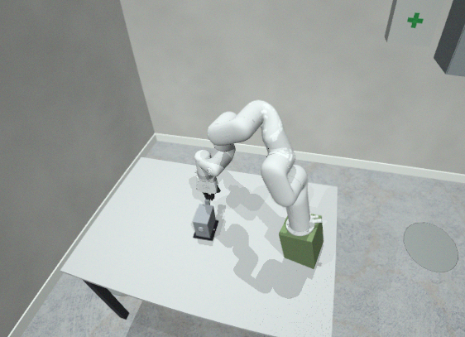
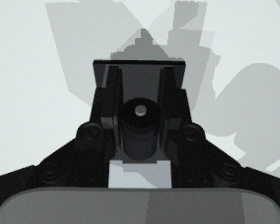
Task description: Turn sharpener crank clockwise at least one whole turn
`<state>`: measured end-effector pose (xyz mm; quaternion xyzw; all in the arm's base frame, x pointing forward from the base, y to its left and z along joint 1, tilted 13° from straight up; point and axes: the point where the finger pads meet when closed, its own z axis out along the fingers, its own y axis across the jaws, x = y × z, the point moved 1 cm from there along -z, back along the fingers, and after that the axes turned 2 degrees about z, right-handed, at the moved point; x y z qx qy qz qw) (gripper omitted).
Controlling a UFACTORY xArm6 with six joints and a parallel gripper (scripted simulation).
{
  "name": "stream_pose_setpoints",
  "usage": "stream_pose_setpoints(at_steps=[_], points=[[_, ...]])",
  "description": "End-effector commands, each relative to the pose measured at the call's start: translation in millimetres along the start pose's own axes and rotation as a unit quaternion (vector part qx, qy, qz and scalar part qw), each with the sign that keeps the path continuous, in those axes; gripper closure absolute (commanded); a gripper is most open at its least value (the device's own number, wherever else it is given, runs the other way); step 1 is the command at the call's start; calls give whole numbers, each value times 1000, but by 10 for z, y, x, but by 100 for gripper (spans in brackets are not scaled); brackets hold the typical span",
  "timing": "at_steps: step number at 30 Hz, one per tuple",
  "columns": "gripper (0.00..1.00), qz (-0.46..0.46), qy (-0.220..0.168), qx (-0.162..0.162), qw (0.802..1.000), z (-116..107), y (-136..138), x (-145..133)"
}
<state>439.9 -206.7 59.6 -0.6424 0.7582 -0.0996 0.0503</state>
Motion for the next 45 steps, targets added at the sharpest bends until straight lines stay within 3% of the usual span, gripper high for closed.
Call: stream_pose_setpoints(at_steps=[1,25,45], points=[[100,0,1,2,1000,-12,-15,4],[100,0,1,2,1000,27,-207,-3],[100,0,1,2,1000,327,-481,-12]])
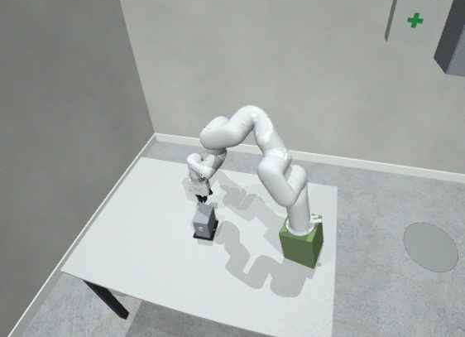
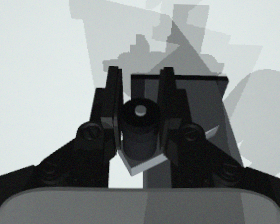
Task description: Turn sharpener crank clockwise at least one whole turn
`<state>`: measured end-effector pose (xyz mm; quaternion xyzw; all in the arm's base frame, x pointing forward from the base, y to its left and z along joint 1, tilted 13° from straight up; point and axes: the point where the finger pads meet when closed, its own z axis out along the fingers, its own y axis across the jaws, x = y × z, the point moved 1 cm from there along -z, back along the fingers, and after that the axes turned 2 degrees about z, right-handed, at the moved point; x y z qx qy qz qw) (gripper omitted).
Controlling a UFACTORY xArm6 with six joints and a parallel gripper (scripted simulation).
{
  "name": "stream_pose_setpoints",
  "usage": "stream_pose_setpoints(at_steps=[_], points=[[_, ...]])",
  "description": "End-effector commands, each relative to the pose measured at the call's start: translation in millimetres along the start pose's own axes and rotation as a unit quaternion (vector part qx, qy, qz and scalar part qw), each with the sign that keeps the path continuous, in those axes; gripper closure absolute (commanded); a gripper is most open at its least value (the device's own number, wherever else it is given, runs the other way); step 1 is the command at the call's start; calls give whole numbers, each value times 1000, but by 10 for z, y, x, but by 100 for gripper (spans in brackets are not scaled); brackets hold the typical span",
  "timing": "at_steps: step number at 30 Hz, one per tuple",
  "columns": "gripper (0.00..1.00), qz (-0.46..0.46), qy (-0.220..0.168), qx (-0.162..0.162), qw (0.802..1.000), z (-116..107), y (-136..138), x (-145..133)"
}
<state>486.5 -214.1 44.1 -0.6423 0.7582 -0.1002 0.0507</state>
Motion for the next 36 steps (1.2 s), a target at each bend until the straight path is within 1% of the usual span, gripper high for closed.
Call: stream_pose_setpoints(at_steps=[1,8,15,36], points=[[100,0,0,1,1000,94,-59,3],[100,0,0,1,1000,202,-76,2],[100,0,0,1,1000,243,-76,2],[100,0,0,1,1000,256,-75,2]])
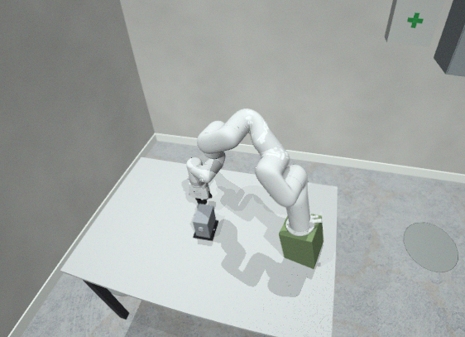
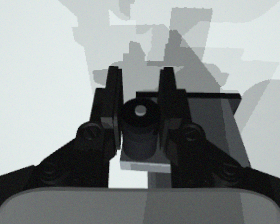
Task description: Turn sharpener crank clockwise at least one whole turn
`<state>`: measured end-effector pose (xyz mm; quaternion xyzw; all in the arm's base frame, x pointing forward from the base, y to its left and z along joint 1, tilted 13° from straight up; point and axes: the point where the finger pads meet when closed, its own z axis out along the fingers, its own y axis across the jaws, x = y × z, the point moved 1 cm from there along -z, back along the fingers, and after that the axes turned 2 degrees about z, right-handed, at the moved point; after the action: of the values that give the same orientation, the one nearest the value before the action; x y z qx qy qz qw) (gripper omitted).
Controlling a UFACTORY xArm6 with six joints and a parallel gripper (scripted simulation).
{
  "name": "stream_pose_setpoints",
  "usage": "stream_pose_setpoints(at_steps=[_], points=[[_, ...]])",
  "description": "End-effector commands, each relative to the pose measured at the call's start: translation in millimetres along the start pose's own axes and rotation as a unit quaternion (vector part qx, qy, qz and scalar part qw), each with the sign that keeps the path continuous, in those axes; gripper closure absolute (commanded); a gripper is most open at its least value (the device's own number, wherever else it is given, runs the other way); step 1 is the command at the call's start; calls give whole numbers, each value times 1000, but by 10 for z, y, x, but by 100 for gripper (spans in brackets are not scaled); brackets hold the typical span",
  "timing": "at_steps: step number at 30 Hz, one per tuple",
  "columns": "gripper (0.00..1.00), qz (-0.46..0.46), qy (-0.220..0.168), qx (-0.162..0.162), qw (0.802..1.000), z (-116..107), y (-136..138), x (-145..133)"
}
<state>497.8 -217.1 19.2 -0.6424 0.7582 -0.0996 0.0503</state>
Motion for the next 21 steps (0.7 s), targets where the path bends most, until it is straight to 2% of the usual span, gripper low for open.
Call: stream_pose_setpoints(at_steps=[1,11,21], points=[[100,0,0,2,1000,-11,-16,4],[100,0,0,2,1000,33,-11,4],[100,0,0,2,1000,204,52,7]])
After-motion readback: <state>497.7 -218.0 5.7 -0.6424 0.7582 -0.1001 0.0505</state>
